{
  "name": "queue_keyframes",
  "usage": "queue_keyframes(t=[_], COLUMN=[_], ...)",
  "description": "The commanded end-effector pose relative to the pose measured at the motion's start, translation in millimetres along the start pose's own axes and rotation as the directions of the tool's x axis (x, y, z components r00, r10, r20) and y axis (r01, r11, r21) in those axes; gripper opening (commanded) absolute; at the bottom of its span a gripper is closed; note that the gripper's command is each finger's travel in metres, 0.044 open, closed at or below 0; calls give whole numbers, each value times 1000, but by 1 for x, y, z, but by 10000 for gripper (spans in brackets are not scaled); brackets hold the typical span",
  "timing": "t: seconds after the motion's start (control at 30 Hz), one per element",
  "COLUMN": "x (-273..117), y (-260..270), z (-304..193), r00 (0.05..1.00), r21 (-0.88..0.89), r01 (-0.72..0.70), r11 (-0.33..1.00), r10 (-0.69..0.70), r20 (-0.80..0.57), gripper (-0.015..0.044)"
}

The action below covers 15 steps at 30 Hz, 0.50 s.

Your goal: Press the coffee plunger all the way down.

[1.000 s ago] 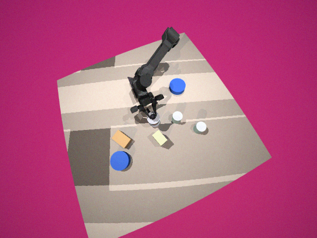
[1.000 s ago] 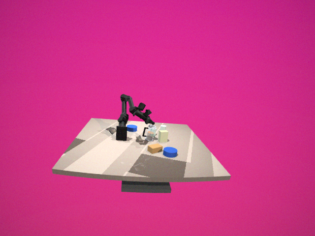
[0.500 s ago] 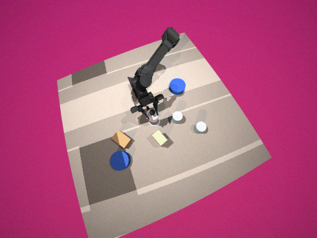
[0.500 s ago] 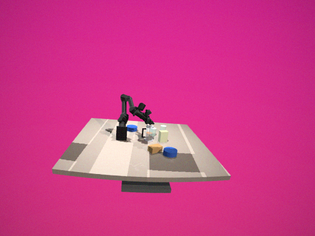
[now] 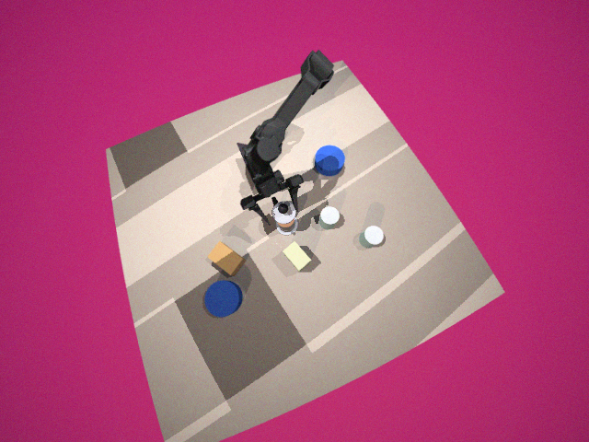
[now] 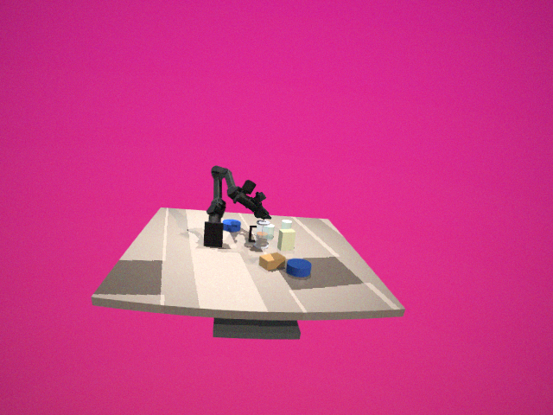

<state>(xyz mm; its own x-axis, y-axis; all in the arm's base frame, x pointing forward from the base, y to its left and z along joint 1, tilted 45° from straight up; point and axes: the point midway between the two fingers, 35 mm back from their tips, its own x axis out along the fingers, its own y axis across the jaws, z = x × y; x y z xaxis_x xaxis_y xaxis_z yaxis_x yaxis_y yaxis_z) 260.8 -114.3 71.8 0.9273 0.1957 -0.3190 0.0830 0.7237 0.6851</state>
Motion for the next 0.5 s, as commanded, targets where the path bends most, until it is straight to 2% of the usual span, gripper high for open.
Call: queue_keyframes(t=[0.0,0.27,0.47], x=[-9,-57,-58], y=[-2,9,10], z=[16,51,52], r00=[1000,1000,1000], r21=[-20,8,9], r01=[3,-16,-17], r11=[1000,1000,1000], r10=[-3,16,17], r20=[-1,-13,-12], gripper=[440,440,440])
